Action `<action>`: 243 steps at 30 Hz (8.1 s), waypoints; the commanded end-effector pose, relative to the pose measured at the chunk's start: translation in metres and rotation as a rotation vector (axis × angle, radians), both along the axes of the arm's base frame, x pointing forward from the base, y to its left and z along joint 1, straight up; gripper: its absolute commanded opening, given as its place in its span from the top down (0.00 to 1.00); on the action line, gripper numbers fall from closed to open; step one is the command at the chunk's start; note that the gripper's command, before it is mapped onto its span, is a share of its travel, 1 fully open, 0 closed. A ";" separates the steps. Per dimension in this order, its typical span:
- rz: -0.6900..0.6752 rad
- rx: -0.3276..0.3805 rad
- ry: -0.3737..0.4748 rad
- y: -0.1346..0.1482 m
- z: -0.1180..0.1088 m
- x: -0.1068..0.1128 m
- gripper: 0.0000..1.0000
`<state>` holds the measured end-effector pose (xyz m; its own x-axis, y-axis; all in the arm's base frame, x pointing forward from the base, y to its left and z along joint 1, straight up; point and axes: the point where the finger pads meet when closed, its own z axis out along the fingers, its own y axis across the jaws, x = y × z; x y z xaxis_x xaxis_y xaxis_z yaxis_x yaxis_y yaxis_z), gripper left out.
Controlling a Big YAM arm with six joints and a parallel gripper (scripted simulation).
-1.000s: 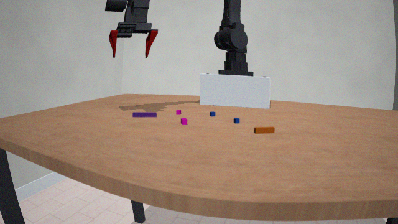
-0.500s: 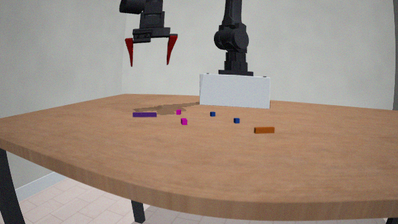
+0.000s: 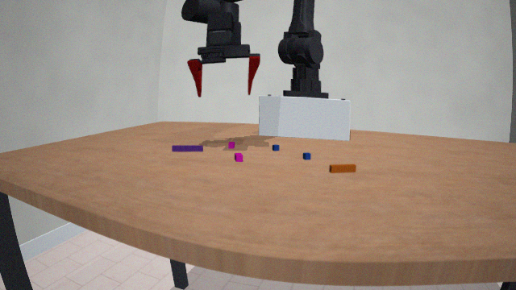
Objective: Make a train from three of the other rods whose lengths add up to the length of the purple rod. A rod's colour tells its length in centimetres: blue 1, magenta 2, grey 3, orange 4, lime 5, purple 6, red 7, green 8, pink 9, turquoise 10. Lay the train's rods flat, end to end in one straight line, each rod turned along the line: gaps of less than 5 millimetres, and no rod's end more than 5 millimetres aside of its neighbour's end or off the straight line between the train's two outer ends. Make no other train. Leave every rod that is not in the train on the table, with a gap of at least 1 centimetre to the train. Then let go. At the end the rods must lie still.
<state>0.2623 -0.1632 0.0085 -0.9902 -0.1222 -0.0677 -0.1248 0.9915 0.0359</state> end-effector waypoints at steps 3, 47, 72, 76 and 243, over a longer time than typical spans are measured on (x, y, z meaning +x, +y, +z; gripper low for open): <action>-0.155 -0.027 0.005 0.035 -0.008 -0.001 0.00; -0.287 -0.042 0.043 0.067 -0.025 -0.014 0.00; -0.287 -0.042 0.043 0.067 -0.025 -0.014 0.00; -0.287 -0.042 0.043 0.067 -0.025 -0.014 0.00; -1.085 0.025 0.038 0.208 -0.011 0.144 0.00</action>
<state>0.3784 0.0445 -0.0228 -0.5881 0.8087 0.0067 0.8087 0.5882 -0.0048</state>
